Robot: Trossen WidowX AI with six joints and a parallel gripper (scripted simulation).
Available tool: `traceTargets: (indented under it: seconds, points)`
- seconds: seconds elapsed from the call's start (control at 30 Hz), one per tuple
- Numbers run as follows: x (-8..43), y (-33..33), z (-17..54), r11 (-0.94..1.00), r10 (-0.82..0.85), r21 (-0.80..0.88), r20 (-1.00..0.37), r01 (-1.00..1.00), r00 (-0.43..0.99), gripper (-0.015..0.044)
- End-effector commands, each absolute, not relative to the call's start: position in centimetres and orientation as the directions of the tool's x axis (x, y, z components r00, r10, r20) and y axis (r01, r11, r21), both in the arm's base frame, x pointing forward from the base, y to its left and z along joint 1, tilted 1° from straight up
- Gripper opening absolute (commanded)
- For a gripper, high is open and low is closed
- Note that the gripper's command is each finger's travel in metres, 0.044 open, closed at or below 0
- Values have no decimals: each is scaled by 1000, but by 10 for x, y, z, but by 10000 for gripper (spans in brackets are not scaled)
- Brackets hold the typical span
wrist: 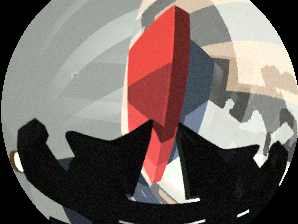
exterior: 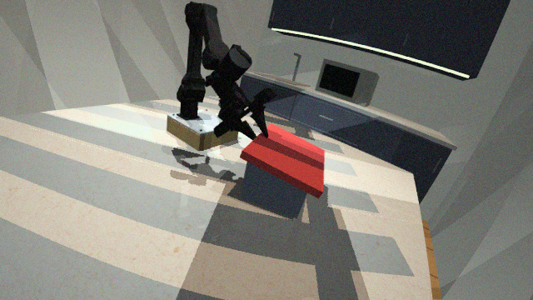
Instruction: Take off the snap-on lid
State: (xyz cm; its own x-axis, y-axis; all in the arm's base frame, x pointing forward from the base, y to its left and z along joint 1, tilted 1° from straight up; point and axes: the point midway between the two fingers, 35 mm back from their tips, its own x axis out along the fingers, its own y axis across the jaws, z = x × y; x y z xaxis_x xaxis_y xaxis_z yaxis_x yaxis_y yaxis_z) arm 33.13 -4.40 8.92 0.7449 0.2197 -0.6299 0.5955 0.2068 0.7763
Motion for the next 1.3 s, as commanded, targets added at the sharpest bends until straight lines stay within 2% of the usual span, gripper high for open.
traceTargets:
  seconds: [0.0, 1.27]
  points:
    - [333, -44, 97, 204, 218, 780, -625, 591, 750, 0]
    - [354, -36, 148, 203, 218, 782, -623, 589, 751, 0]
